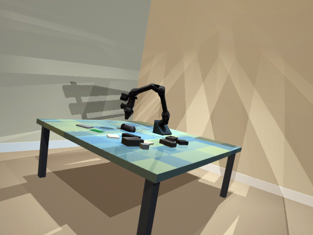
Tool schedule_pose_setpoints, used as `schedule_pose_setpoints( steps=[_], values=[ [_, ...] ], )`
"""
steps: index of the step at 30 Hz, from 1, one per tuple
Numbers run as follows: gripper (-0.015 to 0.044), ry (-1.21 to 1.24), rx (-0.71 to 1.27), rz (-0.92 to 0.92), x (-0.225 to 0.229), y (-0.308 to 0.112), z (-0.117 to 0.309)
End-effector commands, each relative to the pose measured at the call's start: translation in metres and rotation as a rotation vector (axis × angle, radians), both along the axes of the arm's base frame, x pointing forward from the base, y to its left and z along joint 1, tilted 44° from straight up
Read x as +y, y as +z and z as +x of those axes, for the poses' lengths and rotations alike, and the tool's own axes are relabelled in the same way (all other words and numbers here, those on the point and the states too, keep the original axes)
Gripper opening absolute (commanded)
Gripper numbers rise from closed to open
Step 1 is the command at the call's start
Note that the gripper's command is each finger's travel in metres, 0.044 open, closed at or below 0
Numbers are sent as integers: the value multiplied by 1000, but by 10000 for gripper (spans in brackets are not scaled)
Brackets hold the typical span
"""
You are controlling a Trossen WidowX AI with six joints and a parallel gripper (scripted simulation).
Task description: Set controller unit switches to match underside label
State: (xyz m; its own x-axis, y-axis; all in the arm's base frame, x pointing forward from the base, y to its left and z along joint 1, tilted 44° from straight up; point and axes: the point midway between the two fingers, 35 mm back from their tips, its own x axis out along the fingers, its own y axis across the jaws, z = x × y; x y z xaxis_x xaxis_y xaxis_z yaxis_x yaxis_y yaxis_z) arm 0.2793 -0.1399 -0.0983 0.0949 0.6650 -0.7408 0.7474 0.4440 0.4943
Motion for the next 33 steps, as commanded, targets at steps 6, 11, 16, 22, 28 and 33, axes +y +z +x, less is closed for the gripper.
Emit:
schedule_pose_setpoints(
  steps=[6, 11, 16, 22, 28, 33],
  values=[
    [440, -397, 573, 18, -2, -16, 5],
    [440, -397, 573, 18, -2, -16, 5],
    [440, -397, 573, 18, -2, -16, 5],
    [440, -397, 572, 19, 1, -20, 5],
    [440, -397, 572, 20, 8, -27, 5],
    [440, -398, 571, 20, 13, -34, 5]
  ],
)
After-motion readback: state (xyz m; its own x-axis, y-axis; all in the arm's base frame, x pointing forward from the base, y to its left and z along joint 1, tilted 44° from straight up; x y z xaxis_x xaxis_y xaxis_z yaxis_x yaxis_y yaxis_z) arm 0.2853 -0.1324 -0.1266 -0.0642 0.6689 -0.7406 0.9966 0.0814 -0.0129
